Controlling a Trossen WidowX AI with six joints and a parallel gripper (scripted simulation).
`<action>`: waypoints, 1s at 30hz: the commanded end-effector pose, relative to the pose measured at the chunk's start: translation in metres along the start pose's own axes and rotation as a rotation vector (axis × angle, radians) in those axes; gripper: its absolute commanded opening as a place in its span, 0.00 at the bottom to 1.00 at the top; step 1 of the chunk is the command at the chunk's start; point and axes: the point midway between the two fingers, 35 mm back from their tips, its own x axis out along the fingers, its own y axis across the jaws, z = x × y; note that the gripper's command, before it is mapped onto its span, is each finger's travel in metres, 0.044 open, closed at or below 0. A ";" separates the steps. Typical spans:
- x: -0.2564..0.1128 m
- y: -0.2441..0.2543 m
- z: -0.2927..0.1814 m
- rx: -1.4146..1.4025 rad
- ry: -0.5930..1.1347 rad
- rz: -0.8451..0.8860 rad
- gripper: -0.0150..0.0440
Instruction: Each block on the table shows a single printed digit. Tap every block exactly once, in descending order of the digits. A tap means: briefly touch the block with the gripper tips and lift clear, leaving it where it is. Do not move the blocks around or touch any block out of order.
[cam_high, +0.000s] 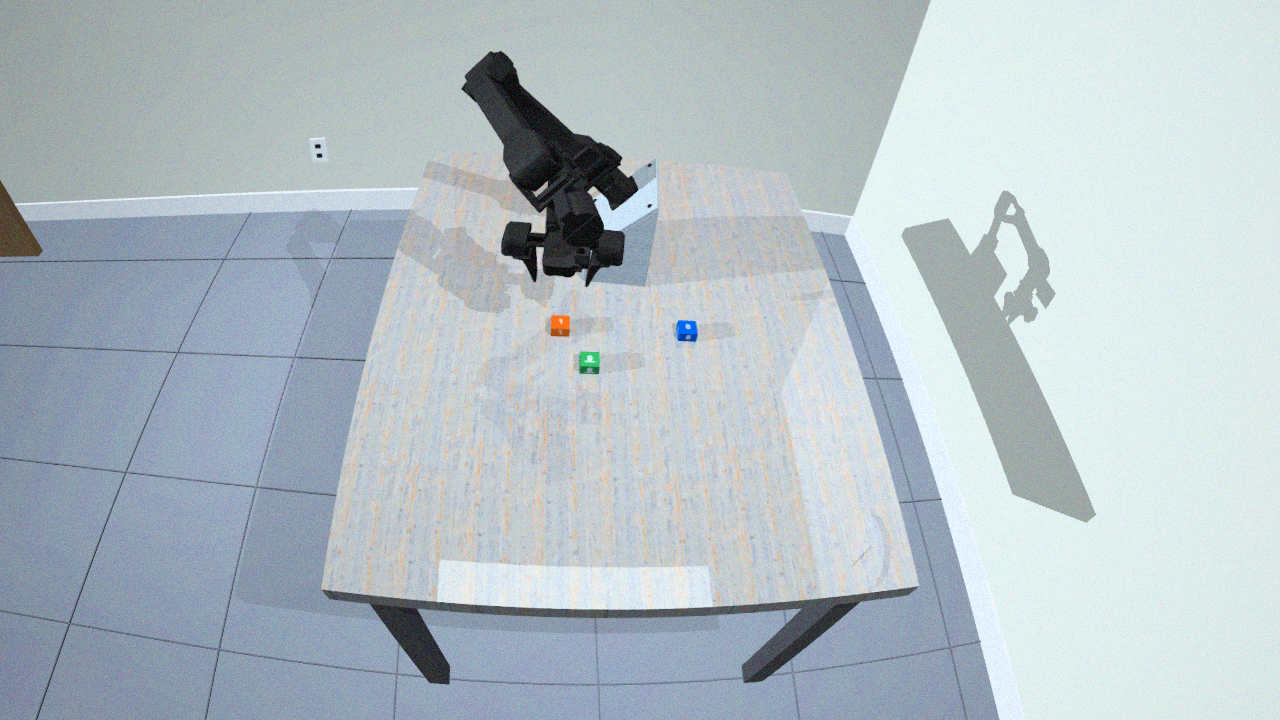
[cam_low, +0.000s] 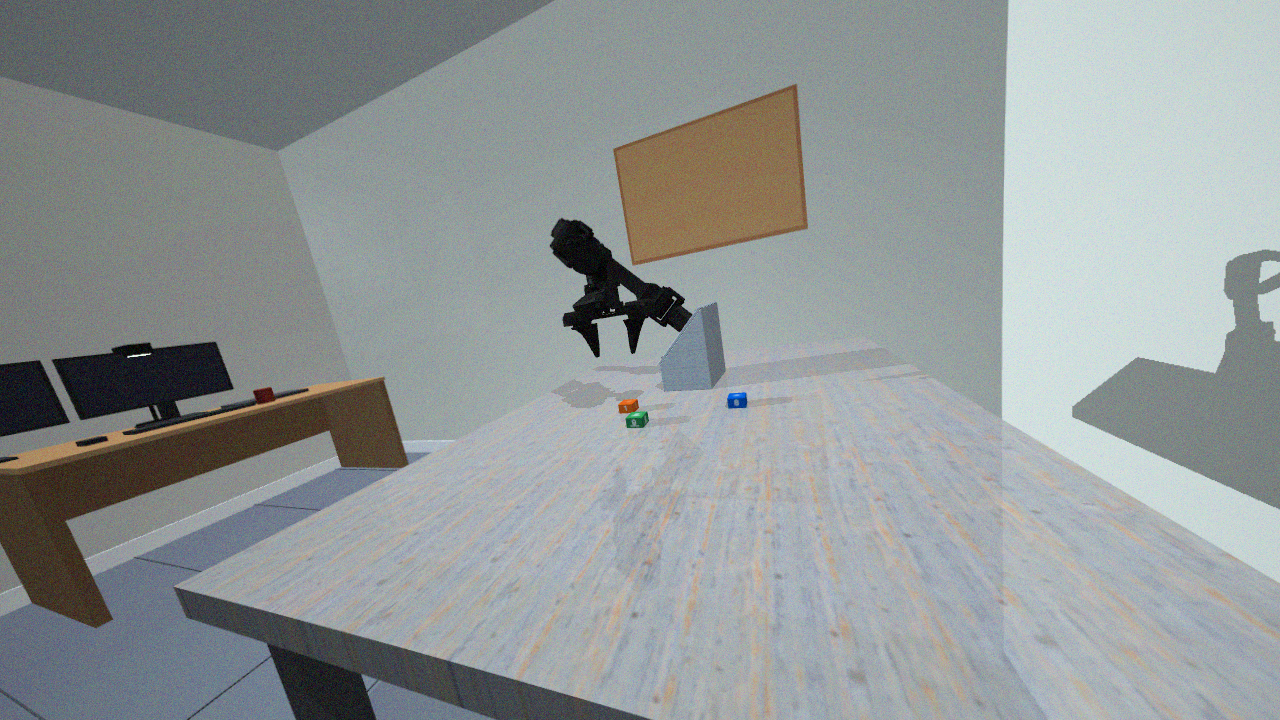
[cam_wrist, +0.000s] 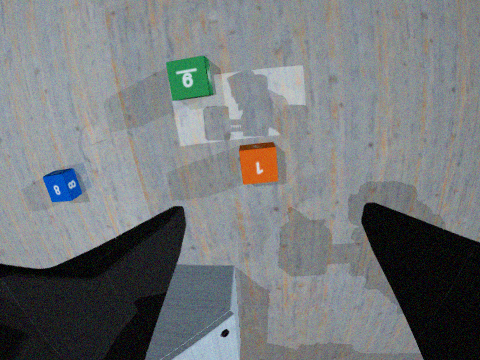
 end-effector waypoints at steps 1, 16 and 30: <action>-0.002 0.007 -0.009 -0.095 0.015 -0.005 0.93; -0.002 0.007 -0.009 -0.095 0.015 -0.005 0.93; -0.008 0.078 0.003 -0.100 0.008 0.022 0.93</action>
